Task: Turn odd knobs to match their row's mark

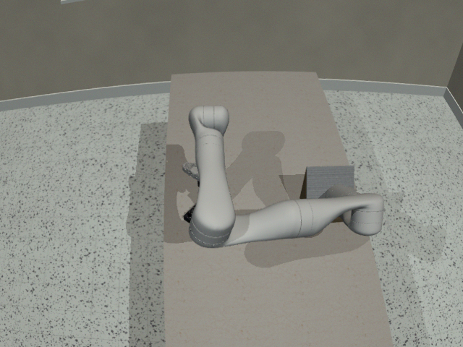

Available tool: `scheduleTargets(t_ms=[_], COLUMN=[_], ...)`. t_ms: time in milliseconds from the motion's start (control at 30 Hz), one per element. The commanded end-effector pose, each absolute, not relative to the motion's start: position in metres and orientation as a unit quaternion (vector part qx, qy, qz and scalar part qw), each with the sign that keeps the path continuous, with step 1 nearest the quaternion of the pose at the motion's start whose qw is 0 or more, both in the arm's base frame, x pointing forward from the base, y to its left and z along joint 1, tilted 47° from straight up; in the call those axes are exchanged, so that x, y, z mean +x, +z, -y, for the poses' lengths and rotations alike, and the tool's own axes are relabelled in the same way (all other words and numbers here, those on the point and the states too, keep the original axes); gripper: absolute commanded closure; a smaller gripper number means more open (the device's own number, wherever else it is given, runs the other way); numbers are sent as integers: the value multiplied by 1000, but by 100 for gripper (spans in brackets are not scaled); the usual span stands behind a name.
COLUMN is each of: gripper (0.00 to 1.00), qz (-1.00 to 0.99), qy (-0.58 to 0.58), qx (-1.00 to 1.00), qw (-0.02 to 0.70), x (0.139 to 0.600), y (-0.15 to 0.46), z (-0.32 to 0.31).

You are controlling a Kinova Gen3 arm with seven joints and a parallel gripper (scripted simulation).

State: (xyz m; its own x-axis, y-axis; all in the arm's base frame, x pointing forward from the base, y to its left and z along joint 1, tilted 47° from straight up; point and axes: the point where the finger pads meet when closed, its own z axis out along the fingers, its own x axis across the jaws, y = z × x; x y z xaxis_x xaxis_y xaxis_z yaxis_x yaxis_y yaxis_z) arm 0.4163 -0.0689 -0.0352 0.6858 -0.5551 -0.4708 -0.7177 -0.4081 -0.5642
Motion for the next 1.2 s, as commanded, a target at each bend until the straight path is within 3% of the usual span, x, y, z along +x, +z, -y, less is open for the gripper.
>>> scheduleTargets(t_ms=[0, 1167], gripper=[54, 54], qz=[-383, -383], qy=[104, 104], qx=[-832, -832], qw=[387, 387], x=[416, 418], y=[-35, -44], z=[70, 60])
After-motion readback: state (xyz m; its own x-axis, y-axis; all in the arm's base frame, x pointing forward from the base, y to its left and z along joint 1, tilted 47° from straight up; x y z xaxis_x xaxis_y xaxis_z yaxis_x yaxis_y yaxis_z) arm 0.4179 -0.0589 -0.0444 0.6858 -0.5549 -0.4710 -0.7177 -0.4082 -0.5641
